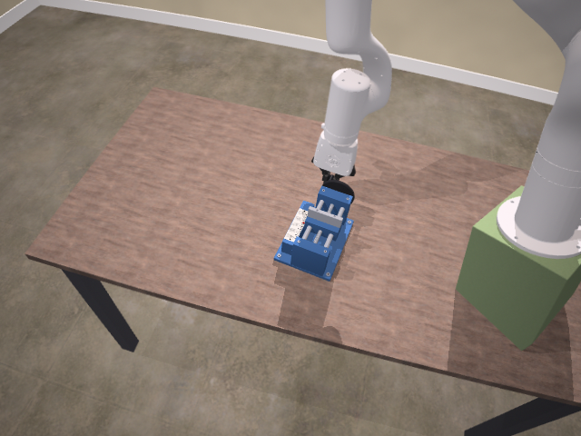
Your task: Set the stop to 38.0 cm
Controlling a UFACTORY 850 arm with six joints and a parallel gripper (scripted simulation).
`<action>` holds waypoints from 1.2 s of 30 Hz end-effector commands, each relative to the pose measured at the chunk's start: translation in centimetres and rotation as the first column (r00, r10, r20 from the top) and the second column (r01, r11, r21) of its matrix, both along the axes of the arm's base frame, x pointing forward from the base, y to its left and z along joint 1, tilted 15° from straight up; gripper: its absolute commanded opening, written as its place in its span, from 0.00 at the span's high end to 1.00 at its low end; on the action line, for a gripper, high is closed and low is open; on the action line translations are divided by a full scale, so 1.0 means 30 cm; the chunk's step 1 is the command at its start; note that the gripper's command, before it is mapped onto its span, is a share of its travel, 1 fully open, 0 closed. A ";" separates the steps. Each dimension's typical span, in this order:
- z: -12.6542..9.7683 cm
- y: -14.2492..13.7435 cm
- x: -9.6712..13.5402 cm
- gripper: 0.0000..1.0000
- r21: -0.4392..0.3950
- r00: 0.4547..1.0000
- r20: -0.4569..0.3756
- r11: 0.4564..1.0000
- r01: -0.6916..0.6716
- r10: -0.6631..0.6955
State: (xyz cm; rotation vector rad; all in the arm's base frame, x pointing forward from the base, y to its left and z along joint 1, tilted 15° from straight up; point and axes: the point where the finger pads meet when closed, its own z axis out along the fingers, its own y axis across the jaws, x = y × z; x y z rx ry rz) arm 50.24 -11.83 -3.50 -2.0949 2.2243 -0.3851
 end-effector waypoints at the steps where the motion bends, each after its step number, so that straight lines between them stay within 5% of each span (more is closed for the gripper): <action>1: 0.000 0.000 0.000 0.94 0.000 1.000 0.000 1.000 0.000 0.000; 36: -0.041 -0.006 0.000 0.94 0.000 1.000 0.000 1.000 0.000 0.000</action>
